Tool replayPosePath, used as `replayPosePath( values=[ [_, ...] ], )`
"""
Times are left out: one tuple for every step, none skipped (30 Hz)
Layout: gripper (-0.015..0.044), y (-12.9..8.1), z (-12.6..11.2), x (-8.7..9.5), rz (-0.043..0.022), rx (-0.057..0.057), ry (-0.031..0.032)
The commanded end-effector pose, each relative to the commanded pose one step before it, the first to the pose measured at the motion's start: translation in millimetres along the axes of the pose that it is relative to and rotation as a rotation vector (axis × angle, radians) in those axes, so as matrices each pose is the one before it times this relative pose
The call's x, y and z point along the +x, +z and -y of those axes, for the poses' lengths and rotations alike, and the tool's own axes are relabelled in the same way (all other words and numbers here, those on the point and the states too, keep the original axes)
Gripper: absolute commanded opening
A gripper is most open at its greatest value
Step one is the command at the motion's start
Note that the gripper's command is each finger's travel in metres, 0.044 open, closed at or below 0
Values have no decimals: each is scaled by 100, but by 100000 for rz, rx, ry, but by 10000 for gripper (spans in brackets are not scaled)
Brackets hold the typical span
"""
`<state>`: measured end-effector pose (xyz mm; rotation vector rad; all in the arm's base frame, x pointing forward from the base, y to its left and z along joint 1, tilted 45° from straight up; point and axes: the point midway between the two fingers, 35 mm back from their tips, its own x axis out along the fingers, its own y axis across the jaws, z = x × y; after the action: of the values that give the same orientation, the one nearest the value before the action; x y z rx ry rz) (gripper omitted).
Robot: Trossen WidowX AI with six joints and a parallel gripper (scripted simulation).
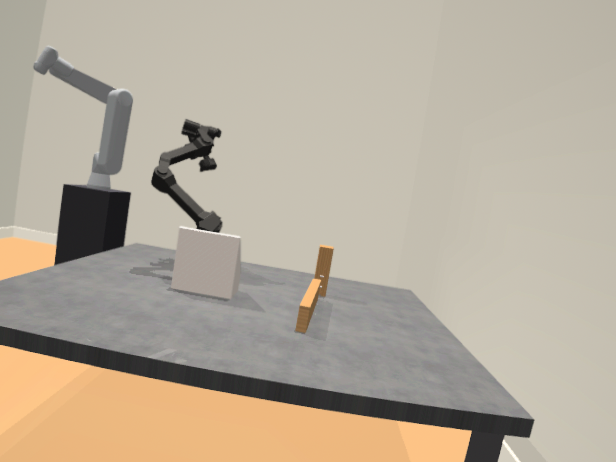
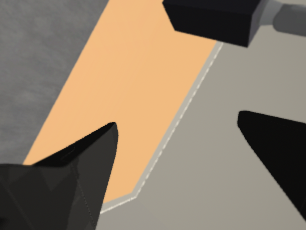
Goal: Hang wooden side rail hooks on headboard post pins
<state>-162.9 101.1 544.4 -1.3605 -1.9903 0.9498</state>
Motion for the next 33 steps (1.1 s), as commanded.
replayPosePath(
  values=[
    [426, -188, -8, -11, -380, 1378, -701],
    [440, -569, -24, -36, -1133, 4135, -2103],
    [440, -1045, -124, -43, -1900, 6008, -3112],
    [440, -1642, -775, 87, -2102, -804, -121],
    [440, -1577, -840, 73, -2121, -986, 72],
    [440, -1528, -906, 60, -2161, -1064, 215],
    [440, -1488, -974, 47, -2217, -1080, 335],
    [440, -1356, -974, 34, -2122, -1028, 429],
    [440, -1185, -926, 23, -1938, -938, 484],
    [440, -1314, -1113, 14, -2242, -1087, 672],
    [440, -229, -173, 0, -820, 1715, 211],
    [440, -695, -513, -11, -2496, 5134, 576],
    [440, -1499, -1111, -43, -4296, 5957, 922],
    [440, -1451, -1143, -1, -2515, -1553, 778],
    [440, -1370, -1198, -8, -2452, -1664, 922],
    [440, -1304, -1265, -15, -2434, -1683, 1080],
    [440, -1235, -1329, -22, -2407, -1696, 1241],
    [440, -1162, -1389, -28, -2366, -1707, 1401],
    [440, -1086, -1445, -34, -2312, -1718, 1560],
    [440, -1007, -1497, -39, -2245, -1728, 1716],
    [440, -795, -1321, -34, -1858, -1486, 1591],
    [440, -744, -1374, -37, -1818, -1515, 1727],
    [440, -709, -1471, -43, -1821, -1593, 1926],
    [440, -654, -1548, -47, -1781, -1650, 2108],
    [440, -586, -1611, -50, -1706, -1693, 2276],
    [440, -505, -1653, -52, -1597, -1717, 2416],
    [440, -415, -1675, -53, -1460, -1724, 2529],
    [440, -320, -1670, -53, -1297, -1707, 2598],
    [440, -226, -1649, -51, -1124, -1680, 2637],
    [440, -137, -1634, -49, -956, -1662, 2679],
    [440, -50, -1614, -47, -788, -1644, 2709],
    [440, 34, -1597, -45, -622, -1633, 2740],
    [440, 117, -1576, -43, -454, -1622, 2760]
  ],
)
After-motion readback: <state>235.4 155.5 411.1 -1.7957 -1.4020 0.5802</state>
